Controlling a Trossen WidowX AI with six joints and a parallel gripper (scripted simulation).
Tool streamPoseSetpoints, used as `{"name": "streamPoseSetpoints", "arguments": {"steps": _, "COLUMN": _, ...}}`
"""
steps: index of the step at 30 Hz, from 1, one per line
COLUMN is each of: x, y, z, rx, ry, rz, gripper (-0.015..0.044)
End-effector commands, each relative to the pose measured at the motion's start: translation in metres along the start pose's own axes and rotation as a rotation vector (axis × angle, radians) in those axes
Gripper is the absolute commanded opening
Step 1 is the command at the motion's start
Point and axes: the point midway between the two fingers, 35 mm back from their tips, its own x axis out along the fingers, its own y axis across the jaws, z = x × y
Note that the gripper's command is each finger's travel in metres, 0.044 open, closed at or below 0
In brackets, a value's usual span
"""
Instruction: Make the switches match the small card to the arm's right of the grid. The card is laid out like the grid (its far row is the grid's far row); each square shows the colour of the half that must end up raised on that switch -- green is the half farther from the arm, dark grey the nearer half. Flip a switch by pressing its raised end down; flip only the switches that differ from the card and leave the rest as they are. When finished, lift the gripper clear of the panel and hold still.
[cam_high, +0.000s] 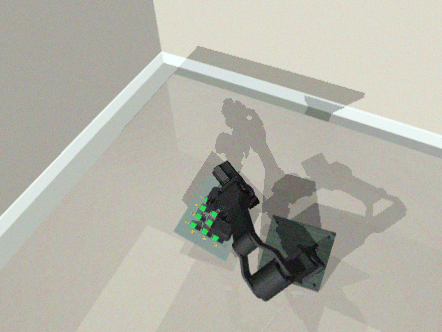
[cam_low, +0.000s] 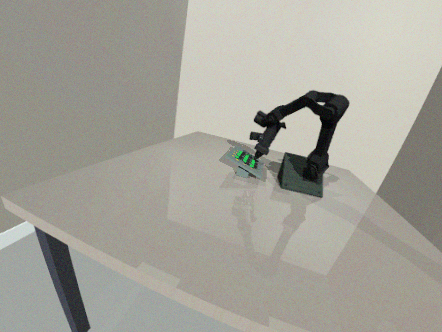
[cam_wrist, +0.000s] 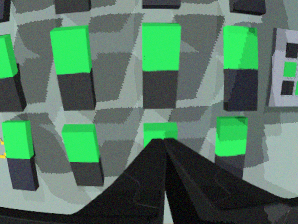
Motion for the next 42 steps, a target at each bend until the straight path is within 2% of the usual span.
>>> {"name": "streamPoseSetpoints", "arguments": {"steps": 1, "x": 0.0014, "y": 0.0004, "z": -0.0001, "rx": 0.003, "ry": 0.0, "rz": 0.003, "gripper": 0.0}}
{"name": "streamPoseSetpoints", "arguments": {"steps": 42, "x": 0.0053, "y": 0.0004, "z": 0.0, "rx": 0.003, "ry": 0.0, "rz": 0.004, "gripper": 0.0}}
